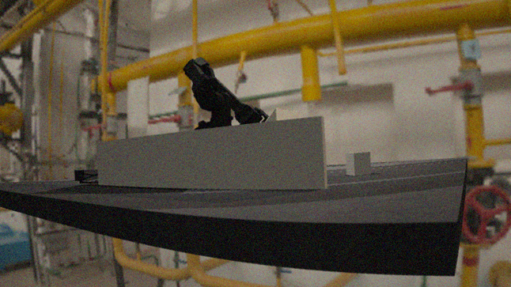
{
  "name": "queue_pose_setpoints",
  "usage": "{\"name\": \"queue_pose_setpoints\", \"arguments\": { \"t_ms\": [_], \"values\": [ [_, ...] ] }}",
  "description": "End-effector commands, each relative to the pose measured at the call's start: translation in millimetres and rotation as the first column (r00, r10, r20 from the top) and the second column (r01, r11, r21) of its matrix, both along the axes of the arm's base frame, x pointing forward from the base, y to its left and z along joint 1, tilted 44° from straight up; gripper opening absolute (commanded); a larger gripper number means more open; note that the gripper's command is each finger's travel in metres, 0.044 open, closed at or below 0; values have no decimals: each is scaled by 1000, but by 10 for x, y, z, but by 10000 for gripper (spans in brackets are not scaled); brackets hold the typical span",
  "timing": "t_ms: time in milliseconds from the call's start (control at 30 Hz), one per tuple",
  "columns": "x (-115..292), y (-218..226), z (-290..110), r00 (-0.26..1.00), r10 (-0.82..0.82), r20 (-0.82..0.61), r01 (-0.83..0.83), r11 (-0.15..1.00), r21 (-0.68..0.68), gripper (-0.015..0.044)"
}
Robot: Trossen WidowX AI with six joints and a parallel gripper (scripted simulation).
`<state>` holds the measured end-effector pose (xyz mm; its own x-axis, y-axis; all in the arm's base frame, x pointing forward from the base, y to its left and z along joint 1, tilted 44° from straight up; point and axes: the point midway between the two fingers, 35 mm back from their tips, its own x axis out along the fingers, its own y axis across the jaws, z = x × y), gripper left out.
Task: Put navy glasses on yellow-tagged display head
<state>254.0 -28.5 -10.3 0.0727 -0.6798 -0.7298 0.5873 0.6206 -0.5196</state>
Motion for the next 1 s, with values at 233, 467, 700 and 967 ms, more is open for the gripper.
{"name": "queue_pose_setpoints", "arguments": {
  "t_ms": [233,467,700,967],
  "values": [
    [-5,-33,-28,1000,0,0,0,1000,-1,79],
    [-5,-34,-27,1000,0,0,0,1000,-1,107],
    [-21,-38,-2,1000,0,0,0,1000,-3,107],
    [-45,-46,37,1000,1,-1,-1,1000,-5,107]
  ]
}}
